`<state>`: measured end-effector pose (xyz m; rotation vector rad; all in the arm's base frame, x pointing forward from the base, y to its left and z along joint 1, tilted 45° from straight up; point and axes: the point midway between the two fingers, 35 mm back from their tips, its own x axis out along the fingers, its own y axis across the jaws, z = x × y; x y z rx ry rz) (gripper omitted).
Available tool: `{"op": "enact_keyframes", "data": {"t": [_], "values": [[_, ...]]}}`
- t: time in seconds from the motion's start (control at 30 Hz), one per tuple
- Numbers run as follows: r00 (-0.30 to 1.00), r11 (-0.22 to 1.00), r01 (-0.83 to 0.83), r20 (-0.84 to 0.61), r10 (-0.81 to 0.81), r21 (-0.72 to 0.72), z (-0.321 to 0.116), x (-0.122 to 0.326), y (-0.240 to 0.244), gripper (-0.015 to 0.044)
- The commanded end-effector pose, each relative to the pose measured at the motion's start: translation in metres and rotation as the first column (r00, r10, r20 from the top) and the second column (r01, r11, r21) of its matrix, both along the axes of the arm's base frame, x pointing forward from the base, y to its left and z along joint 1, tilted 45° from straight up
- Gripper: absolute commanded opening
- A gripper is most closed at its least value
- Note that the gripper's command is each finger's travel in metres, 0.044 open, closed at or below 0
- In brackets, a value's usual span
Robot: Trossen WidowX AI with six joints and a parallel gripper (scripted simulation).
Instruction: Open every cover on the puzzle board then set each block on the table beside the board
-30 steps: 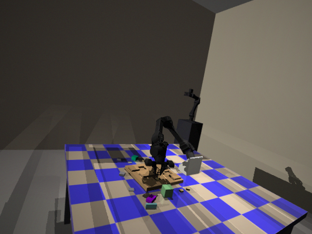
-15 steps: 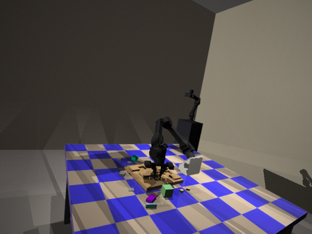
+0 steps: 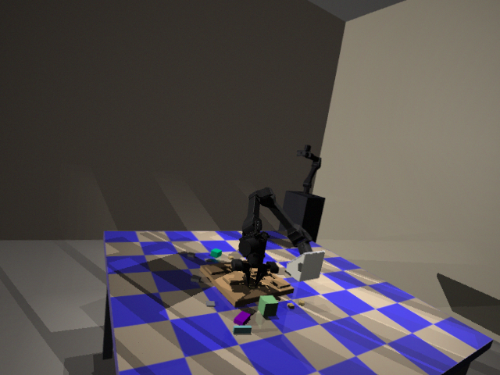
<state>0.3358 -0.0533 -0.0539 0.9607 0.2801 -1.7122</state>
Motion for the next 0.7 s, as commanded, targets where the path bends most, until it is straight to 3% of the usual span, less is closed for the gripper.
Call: {"op": "enact_keyframes", "data": {"t": [0.0, 0.2, 0.5, 0.67], "values": [[1.0, 1.0, -0.005, -0.007, 0.005, -0.004, -0.0042, -0.0011, -0.0029, 0.0144], [1.0, 1.0, -0.005, -0.007, 0.005, -0.004, -0.0058, -0.0013, -0.0045, 0.0144], [1.0, 1.0, 0.0, 0.0, 0.0, 0.0, -0.0035, -0.0005, -0.0037, 0.0084], [1.0, 1.0, 0.0, 0.0, 0.0, 0.0, -0.0033, -0.0005, -0.0035, 0.008]]}}
